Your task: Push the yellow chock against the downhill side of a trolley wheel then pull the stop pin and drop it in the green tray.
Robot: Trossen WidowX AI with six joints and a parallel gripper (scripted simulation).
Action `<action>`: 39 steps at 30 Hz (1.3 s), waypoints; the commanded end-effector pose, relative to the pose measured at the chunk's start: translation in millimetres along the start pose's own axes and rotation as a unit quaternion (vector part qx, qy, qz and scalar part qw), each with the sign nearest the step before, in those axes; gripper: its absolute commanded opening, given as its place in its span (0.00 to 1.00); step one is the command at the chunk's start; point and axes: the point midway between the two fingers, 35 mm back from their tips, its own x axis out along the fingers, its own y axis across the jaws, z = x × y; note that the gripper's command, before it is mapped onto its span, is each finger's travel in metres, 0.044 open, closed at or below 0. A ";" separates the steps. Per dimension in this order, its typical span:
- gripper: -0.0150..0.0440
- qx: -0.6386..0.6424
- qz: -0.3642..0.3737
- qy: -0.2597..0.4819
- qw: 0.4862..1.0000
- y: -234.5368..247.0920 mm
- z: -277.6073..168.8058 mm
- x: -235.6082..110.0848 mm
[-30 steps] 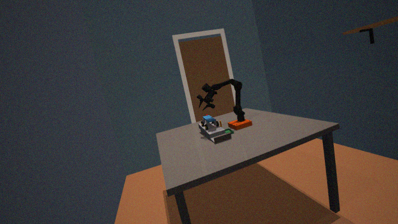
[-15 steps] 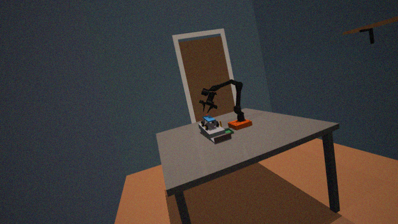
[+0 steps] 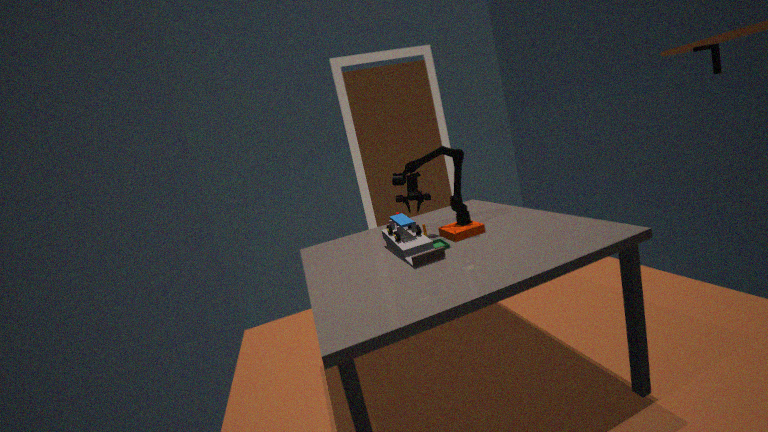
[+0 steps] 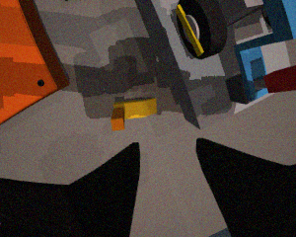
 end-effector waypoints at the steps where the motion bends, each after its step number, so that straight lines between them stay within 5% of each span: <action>1: 0.58 -0.004 0.062 -0.021 0.998 30.3 -9.9 9.7; 39: 0.58 -0.004 0.072 -0.025 0.997 44.8 -8.3 76.3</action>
